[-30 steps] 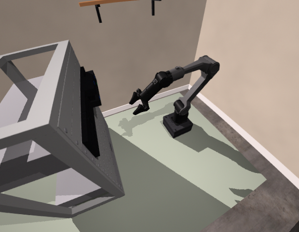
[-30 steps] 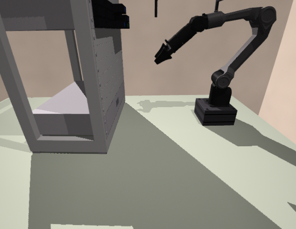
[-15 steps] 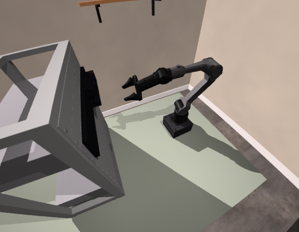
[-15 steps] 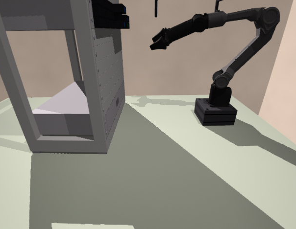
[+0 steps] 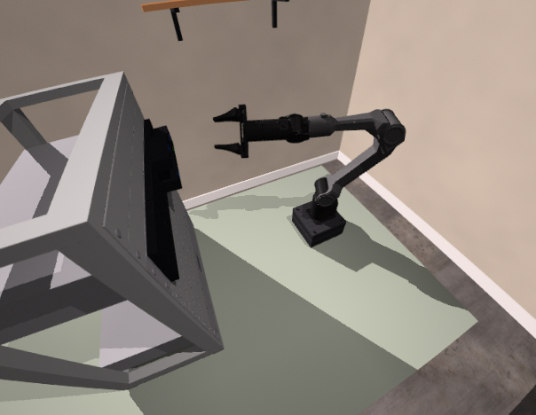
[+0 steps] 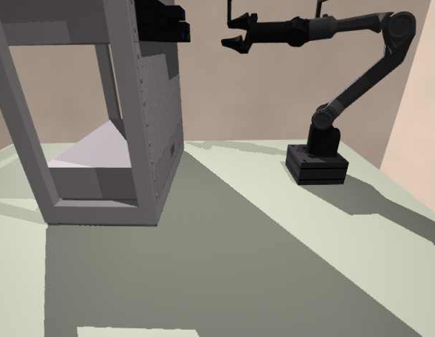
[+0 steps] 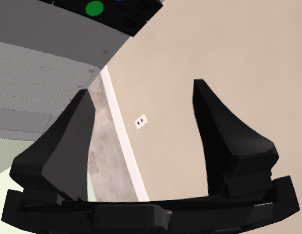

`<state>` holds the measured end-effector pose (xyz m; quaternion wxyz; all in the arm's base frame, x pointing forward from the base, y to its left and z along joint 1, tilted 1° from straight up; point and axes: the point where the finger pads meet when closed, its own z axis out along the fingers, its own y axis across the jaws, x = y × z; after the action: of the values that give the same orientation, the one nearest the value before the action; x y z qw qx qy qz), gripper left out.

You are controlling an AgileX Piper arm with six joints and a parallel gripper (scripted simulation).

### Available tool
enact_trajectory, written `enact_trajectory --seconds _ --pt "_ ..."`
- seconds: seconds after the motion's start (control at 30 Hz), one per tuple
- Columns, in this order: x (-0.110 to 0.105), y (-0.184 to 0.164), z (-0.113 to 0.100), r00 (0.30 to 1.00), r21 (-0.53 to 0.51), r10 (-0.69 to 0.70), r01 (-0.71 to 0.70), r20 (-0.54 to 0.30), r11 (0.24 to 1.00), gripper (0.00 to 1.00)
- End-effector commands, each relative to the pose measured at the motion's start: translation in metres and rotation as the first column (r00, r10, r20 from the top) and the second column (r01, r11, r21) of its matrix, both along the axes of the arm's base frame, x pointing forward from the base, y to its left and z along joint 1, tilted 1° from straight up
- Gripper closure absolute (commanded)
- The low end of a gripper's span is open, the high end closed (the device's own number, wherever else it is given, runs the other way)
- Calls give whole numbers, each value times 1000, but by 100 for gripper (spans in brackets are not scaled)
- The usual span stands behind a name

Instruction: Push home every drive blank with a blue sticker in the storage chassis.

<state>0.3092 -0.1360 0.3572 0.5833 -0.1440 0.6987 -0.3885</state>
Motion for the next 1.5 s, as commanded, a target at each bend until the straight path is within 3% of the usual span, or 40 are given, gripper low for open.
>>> enact_trajectory --seconds 0.0,0.27,0.53,1.0,1.47 --pt "-1 0 2 1000 -14 12 -12 3 1000 0" --pt "-9 6 29 997 -249 75 -66 27 966 0" --pt "-18 22 39 988 -456 155 -149 -24 877 0" --pt "-28 44 27 959 -610 236 -284 -160 740 0" --pt "-34 54 14 932 -646 267 -363 -246 672 0"
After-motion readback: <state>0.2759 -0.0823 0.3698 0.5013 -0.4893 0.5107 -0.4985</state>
